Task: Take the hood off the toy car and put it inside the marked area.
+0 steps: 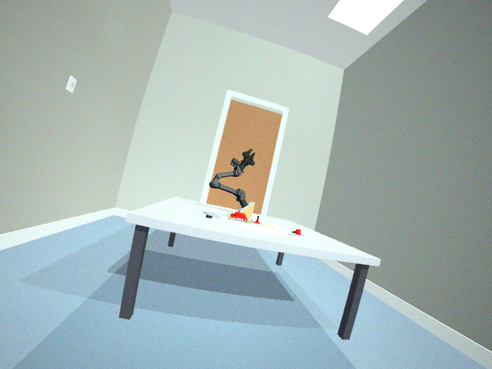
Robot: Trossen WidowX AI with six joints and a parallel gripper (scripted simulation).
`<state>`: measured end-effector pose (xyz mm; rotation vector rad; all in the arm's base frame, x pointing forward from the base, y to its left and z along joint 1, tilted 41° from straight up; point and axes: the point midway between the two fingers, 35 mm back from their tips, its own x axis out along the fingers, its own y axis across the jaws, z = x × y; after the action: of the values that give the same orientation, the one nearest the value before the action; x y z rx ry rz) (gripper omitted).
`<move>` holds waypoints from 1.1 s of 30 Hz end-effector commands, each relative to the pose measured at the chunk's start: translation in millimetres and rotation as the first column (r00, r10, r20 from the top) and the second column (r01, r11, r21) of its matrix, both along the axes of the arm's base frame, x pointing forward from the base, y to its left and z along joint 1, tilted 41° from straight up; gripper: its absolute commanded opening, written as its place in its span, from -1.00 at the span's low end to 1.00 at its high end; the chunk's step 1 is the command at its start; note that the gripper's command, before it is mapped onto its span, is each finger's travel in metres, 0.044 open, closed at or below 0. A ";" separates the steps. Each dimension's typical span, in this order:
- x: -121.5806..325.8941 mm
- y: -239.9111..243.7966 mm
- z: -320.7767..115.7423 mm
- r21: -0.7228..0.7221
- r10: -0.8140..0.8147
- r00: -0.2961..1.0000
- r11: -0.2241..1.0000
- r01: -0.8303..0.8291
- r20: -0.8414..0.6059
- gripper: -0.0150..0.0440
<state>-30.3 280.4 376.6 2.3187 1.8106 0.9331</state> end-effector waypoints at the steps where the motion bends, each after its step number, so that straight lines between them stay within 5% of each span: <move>1: 0.9 1.1 -0.6 -0.006 -0.007 1.000 1.000 0.007 0.006 1.00; 8: 43.1 36.1 -26.6 -0.204 -0.216 0.946 0.942 0.267 0.243 1.00; 16: 111.8 60.9 -65.9 -0.401 -0.306 0.780 0.722 0.564 0.546 1.00; 25: 197.4 55.2 -113.2 -0.523 -0.171 0.604 0.356 0.774 0.778 1.00; 33: 269.4 21.6 -154.6 -0.552 0.083 0.550 0.004 0.834 0.831 1.00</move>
<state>206.4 319.5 241.3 1.2707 0.7079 0.2780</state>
